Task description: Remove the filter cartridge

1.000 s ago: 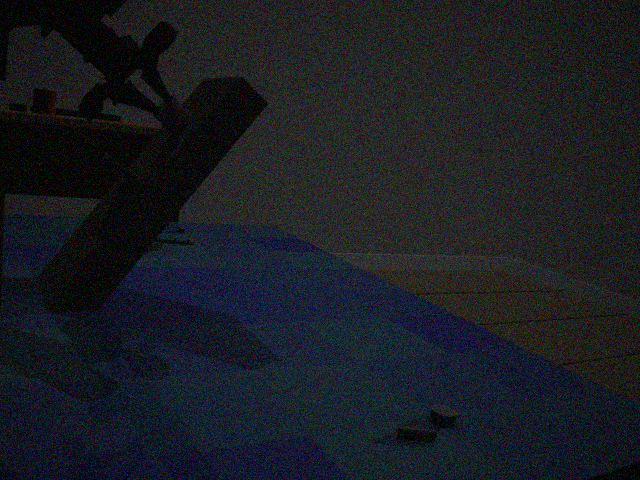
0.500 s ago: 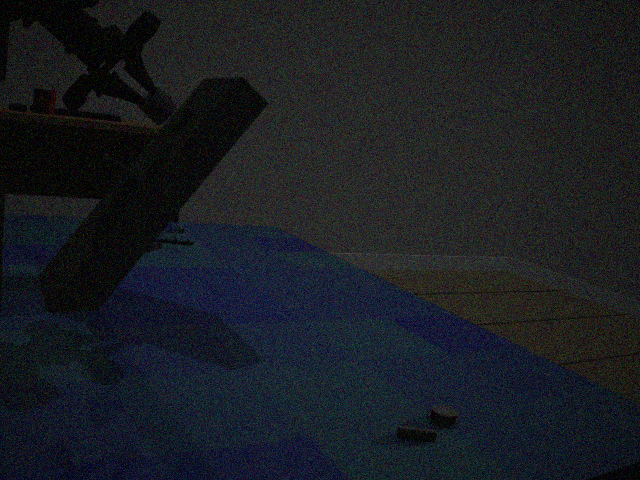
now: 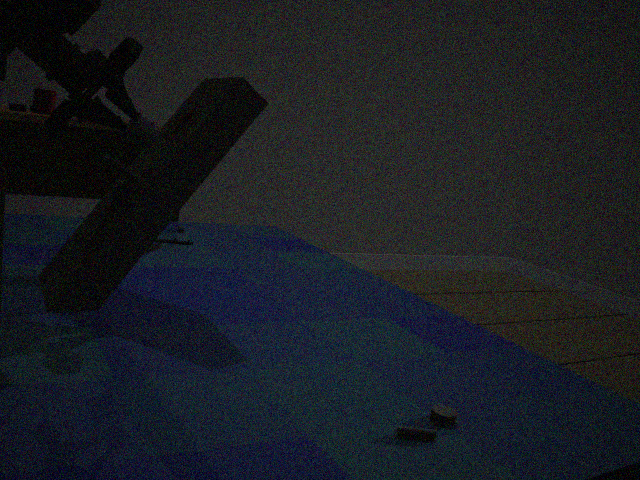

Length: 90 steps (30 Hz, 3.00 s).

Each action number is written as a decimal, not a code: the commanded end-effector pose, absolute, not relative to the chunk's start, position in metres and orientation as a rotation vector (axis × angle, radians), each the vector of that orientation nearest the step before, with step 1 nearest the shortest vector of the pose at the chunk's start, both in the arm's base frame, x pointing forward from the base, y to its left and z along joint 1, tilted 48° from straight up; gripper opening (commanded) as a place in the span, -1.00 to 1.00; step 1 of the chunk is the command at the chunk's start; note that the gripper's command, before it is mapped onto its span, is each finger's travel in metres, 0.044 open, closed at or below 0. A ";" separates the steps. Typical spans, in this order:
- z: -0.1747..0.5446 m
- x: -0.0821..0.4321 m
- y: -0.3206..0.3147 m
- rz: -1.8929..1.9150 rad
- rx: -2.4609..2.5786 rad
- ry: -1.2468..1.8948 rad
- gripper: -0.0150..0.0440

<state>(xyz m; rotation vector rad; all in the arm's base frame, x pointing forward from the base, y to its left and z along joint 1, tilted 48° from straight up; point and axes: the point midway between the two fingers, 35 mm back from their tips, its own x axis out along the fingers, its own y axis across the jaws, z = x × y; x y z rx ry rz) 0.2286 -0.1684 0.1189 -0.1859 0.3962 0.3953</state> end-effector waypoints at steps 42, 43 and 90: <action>0.184 0.244 -0.240 0.391 -0.212 0.388 0.50; 0.190 0.242 -0.246 0.391 -0.214 0.387 0.59; 0.097 0.232 -0.150 0.332 0.800 0.954 0.54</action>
